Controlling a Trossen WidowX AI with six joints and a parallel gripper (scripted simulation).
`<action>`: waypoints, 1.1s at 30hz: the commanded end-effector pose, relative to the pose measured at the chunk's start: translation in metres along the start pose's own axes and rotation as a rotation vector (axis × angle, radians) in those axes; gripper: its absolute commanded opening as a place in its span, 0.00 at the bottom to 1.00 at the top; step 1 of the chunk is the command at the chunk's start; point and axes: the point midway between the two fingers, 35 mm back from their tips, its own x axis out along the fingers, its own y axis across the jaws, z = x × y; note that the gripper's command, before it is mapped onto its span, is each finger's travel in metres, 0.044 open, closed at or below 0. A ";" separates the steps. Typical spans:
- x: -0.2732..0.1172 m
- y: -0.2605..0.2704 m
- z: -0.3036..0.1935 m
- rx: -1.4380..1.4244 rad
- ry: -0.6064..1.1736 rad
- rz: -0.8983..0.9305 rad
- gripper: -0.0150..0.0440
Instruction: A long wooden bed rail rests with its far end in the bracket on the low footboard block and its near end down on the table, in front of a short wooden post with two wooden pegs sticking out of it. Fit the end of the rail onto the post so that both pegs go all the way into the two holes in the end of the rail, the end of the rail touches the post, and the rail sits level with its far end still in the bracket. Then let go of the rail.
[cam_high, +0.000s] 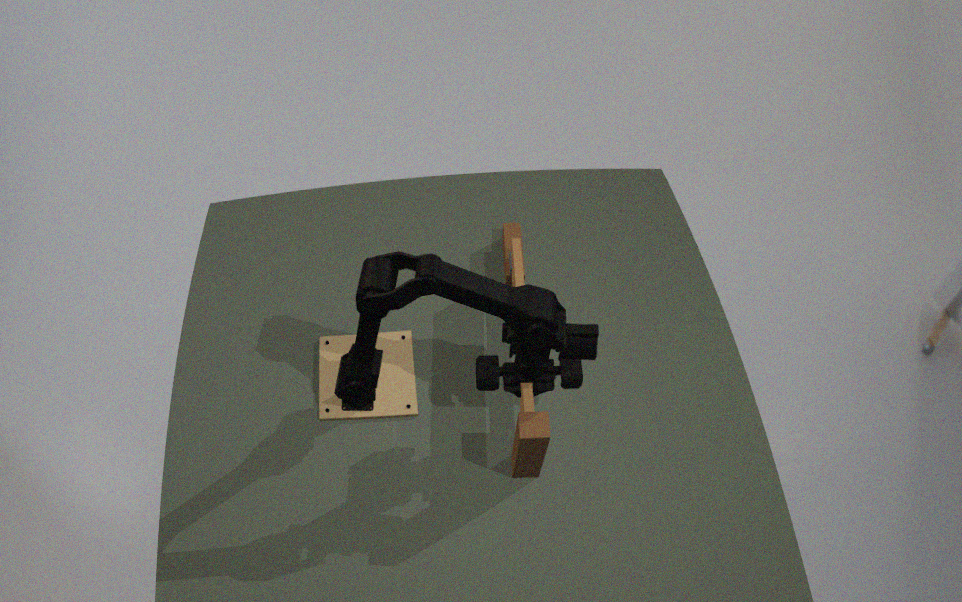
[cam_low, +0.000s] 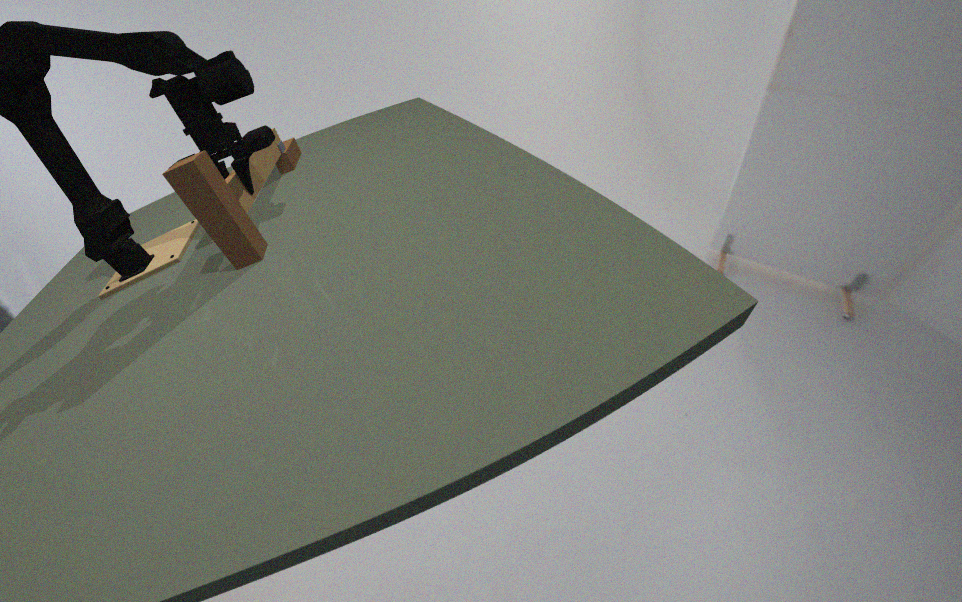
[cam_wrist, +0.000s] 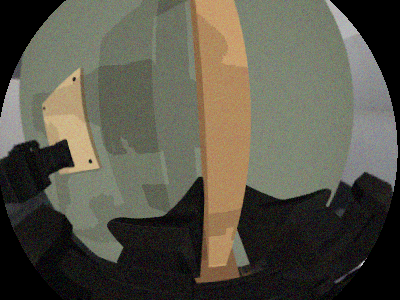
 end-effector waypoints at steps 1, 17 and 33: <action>-0.001 -0.001 0.000 0.003 0.001 -0.006 0.25; 0.000 0.000 -0.005 0.003 0.001 -0.006 0.25; -0.001 0.000 -0.010 0.003 0.002 -0.006 0.25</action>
